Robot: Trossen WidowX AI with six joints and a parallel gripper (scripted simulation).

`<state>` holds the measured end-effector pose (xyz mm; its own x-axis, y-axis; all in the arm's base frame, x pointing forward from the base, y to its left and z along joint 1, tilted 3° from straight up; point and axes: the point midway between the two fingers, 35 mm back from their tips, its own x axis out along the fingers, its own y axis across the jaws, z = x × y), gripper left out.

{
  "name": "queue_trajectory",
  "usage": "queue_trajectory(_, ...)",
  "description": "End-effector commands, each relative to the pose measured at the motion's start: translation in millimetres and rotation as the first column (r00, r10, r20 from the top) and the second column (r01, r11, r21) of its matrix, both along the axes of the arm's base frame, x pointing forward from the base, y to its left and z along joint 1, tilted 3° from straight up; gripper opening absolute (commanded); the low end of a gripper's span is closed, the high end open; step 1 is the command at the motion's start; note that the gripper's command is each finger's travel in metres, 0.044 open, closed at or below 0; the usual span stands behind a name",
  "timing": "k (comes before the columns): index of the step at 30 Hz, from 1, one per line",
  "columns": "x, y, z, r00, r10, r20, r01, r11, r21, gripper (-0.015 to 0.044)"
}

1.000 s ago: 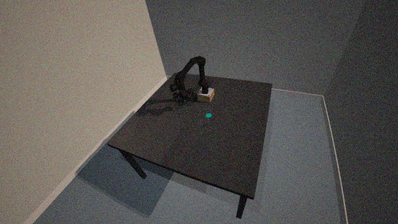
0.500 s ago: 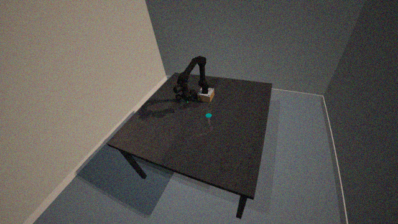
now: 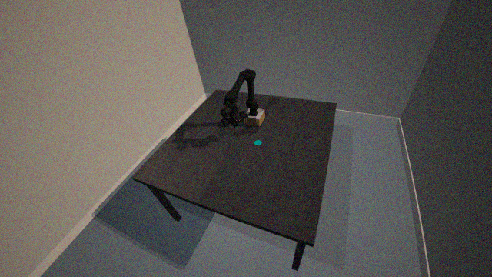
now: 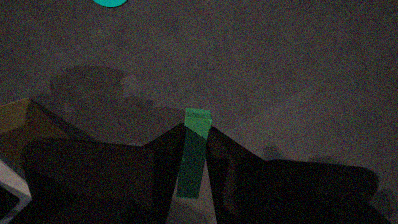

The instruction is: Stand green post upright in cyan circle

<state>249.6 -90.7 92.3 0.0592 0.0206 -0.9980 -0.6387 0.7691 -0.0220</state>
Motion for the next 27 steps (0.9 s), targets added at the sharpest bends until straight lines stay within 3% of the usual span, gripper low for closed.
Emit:
queue_trajectory(1,4,10,2,1.000,0.016,-0.003,-0.016,1.000,-0.003,0.0023)
queue_trajectory(27,21,92,11,0.987,0.163,-0.003,-0.163,0.987,0.006,0.0023)
